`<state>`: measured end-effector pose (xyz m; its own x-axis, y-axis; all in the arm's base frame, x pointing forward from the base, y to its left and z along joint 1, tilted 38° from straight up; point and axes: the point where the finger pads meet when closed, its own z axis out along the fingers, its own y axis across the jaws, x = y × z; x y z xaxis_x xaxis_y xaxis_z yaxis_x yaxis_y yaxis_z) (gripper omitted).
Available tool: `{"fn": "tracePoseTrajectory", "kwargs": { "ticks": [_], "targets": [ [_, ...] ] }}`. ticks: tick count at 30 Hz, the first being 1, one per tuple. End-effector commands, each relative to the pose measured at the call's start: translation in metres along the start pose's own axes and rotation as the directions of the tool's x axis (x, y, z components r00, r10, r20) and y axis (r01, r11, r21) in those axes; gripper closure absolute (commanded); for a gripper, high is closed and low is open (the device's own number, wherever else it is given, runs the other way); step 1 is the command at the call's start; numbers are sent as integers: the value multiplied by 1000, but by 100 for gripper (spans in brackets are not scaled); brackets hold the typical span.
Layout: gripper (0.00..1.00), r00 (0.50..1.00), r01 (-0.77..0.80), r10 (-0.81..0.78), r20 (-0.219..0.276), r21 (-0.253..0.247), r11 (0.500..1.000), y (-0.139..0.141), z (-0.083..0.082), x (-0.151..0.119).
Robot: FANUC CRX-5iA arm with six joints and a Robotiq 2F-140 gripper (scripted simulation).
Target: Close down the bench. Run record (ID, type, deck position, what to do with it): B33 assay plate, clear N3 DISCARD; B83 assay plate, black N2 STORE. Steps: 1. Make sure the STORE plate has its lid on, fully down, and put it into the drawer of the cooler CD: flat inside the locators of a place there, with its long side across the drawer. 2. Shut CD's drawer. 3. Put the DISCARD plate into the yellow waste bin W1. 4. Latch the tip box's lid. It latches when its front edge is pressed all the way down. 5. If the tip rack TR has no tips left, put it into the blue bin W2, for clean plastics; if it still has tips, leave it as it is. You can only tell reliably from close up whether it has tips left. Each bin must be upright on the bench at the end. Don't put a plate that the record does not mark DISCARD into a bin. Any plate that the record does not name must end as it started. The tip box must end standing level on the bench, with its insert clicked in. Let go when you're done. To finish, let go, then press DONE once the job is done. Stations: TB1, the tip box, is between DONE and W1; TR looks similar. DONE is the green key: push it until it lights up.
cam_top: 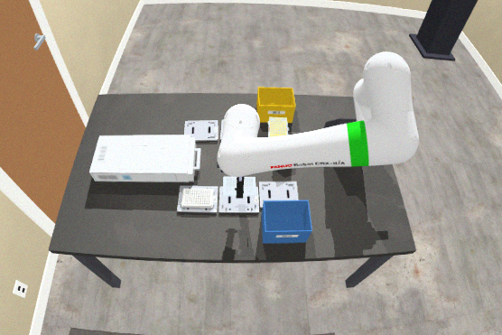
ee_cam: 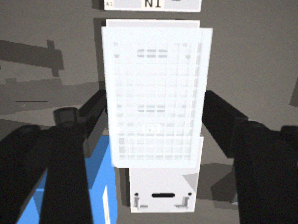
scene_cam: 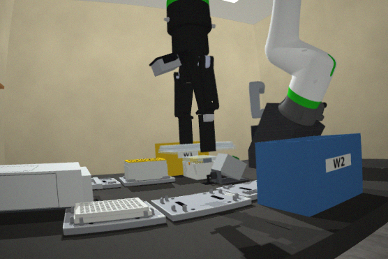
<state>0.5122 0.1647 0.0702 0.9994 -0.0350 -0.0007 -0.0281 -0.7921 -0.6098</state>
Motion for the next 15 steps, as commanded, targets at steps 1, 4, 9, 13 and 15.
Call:
{"fn": "tracePoseTrajectory", "kwargs": {
  "ticks": [1, 4, 9, 13, 15],
  "targets": [
    [90, 1000, 0, 0, -1, 0, 1000, 0, -6, 0],
    [90, 1000, 0, 0, -1, 0, 1000, 0, -10, 1],
    [90, 1000, 0, 0, -1, 0, 1000, 0, -17, 1],
    [90, 1000, 0, 0, -1, 0, 1000, 0, -19, 0],
    [90, 1000, 0, 0, -1, 0, 1000, 0, -22, 0]
  ]
}}
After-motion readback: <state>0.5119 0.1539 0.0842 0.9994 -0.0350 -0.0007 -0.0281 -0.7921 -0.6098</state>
